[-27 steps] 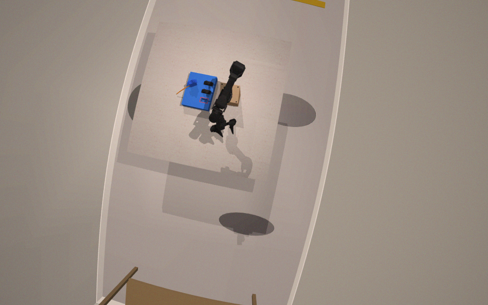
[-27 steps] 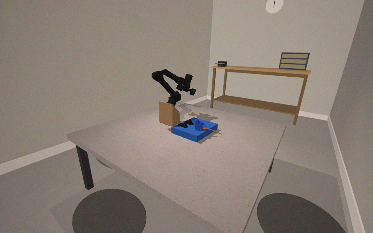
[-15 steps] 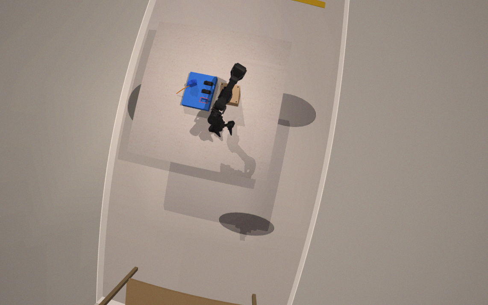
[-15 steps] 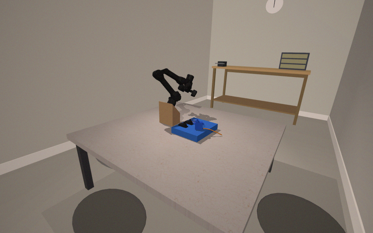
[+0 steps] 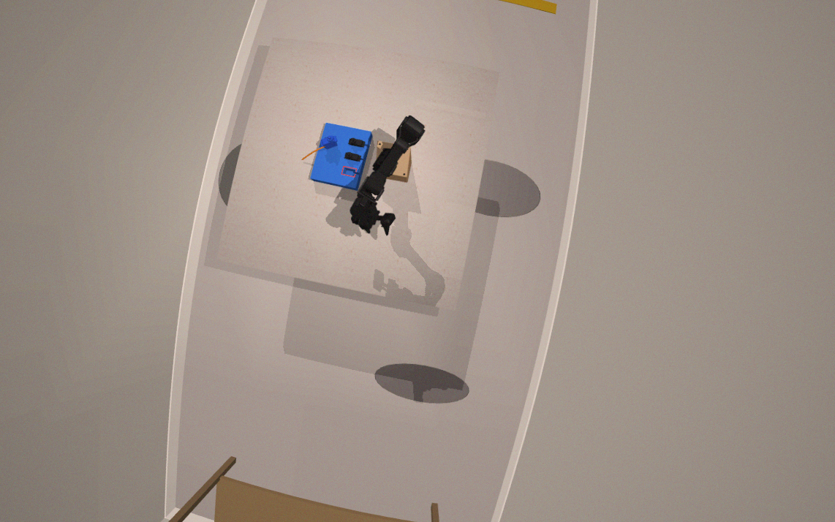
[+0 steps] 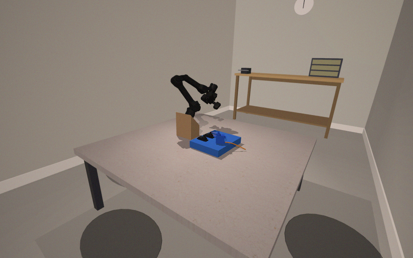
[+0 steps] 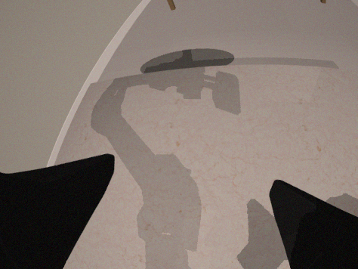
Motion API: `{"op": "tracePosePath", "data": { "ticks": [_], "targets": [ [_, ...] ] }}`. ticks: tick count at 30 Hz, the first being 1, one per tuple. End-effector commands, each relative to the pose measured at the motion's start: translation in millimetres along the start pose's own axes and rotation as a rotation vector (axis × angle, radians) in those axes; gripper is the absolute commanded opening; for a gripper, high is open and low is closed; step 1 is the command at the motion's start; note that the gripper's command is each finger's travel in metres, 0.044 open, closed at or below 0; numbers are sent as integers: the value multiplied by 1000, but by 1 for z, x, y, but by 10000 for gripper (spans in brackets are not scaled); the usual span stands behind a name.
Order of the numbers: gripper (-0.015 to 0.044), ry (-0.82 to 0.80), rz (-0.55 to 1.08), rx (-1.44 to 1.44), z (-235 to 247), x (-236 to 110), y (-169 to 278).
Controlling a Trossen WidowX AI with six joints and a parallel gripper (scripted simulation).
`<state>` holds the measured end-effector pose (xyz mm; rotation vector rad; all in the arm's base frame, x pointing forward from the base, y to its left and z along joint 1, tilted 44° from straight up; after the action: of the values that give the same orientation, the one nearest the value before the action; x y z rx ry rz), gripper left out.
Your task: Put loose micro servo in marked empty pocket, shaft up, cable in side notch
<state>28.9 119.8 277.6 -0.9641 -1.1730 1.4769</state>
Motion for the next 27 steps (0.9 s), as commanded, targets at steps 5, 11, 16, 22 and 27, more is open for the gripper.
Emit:
{"op": "tracePosePath", "data": {
  "ticks": [5, 11, 16, 22, 27],
  "targets": [
    [440, 130, 30, 138, -21, 3, -6],
    [440, 167, 40, 193, -28, 4, -7],
    [440, 238, 58, 316, -42, 5, -10],
    [440, 335, 67, 471, -61, 4, -13],
    [440, 415, 69, 605, -79, 2, -15]
  ]
}}
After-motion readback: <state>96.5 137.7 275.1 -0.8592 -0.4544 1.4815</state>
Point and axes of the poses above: the point midway between the two fingers, 35 mm back from their tips, its own x axis out along the fingers, its own z axis across the jaws, y = z × x, the point moved 9 cm from there along -x, back along the fingers, and after that the axes turned 1 degree about -x, right-handed, at the moved point
